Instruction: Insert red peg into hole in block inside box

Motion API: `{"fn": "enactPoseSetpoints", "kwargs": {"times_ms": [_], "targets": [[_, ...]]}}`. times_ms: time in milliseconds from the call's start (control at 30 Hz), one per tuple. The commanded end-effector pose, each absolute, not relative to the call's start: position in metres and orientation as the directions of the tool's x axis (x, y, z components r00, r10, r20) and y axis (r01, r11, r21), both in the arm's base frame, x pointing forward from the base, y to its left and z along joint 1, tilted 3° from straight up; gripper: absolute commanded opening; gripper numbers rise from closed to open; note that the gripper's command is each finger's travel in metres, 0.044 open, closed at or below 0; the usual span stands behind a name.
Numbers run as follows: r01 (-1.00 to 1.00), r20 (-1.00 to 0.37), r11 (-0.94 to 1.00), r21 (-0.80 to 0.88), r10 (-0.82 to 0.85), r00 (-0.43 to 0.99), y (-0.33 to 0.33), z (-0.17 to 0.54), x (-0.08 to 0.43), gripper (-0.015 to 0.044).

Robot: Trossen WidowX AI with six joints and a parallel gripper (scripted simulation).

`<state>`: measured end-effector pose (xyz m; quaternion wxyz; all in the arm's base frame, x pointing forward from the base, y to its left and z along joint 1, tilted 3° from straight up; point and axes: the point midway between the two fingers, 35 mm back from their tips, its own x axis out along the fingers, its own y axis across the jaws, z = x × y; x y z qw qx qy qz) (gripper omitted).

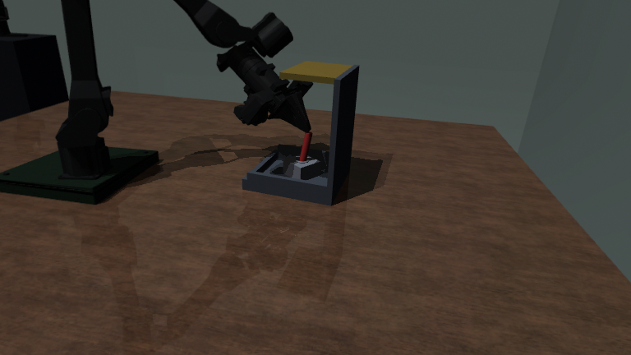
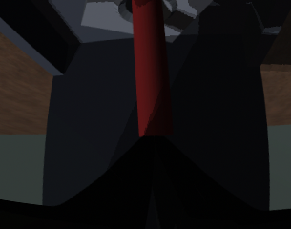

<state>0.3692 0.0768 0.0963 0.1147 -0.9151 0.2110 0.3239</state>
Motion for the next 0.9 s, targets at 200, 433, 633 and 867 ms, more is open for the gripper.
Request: {"fn": "enactPoseSetpoints", "kwargs": {"times_ms": [200, 433, 633, 867], "targets": [[-0.459, -0.663, -0.887, -0.057, -0.31, 0.681, 0.075, 0.093, 0.357, 0.0157], [-0.459, -0.665, -0.886, -0.057, -0.31, 0.679, 0.082, 0.096, 0.333, 0.022], [-0.459, -0.666, -0.886, -0.056, -0.309, 0.679, 0.086, 0.098, 0.319, 0.0272], [-0.461, -0.67, -0.886, -0.056, -0.308, 0.675, 0.095, 0.122, 0.293, 0.044]]}}
